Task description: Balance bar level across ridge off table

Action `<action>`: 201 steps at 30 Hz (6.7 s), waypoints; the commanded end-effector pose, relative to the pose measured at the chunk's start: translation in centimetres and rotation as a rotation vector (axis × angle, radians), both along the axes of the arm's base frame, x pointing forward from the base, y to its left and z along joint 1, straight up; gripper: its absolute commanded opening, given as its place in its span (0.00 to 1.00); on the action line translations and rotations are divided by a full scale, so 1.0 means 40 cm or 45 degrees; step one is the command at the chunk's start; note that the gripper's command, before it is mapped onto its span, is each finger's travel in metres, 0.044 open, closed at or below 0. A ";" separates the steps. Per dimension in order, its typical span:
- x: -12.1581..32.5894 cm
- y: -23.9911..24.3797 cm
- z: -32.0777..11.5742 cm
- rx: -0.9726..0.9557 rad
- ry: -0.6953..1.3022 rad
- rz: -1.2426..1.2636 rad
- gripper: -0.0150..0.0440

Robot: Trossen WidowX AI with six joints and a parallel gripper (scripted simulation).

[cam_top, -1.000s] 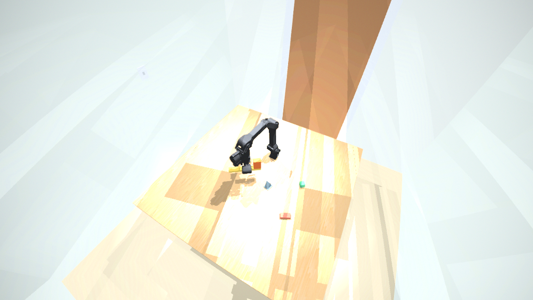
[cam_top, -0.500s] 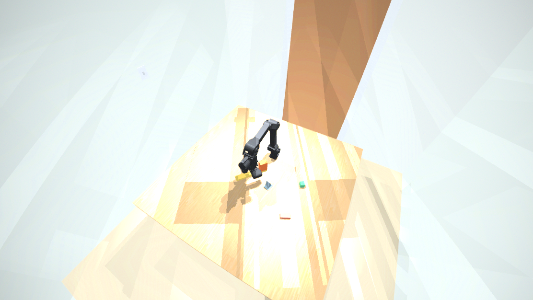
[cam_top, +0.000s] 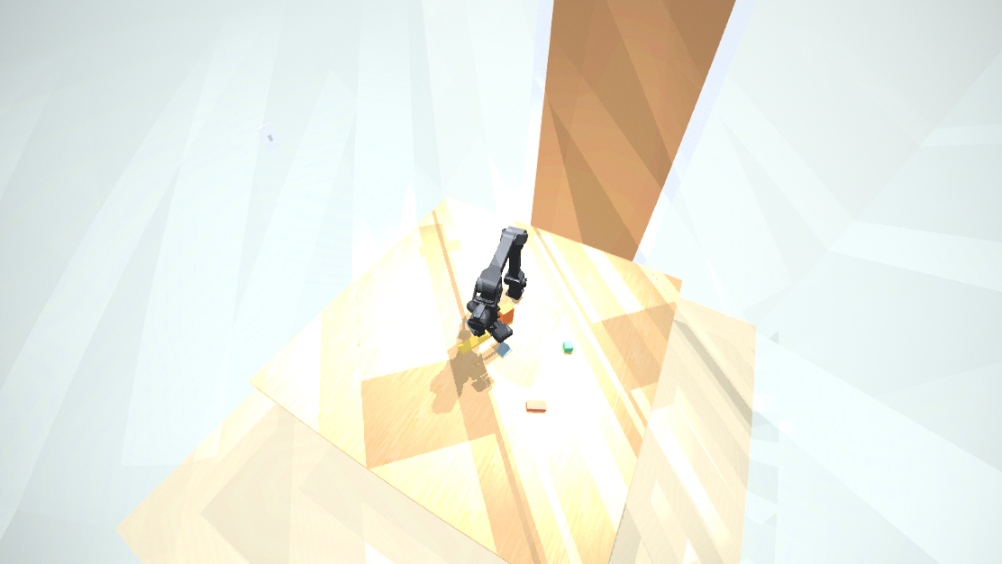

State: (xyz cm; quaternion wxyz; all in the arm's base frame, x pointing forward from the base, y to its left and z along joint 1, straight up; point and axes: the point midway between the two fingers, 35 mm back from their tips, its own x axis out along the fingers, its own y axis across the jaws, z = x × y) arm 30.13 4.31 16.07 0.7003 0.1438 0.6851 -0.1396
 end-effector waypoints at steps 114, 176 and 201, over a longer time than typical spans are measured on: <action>0.010 0.111 -0.106 0.005 -0.016 0.198 0.25; 0.009 0.111 -0.119 0.005 -0.016 0.198 0.25; 0.010 0.110 -0.125 0.005 -0.016 0.198 0.25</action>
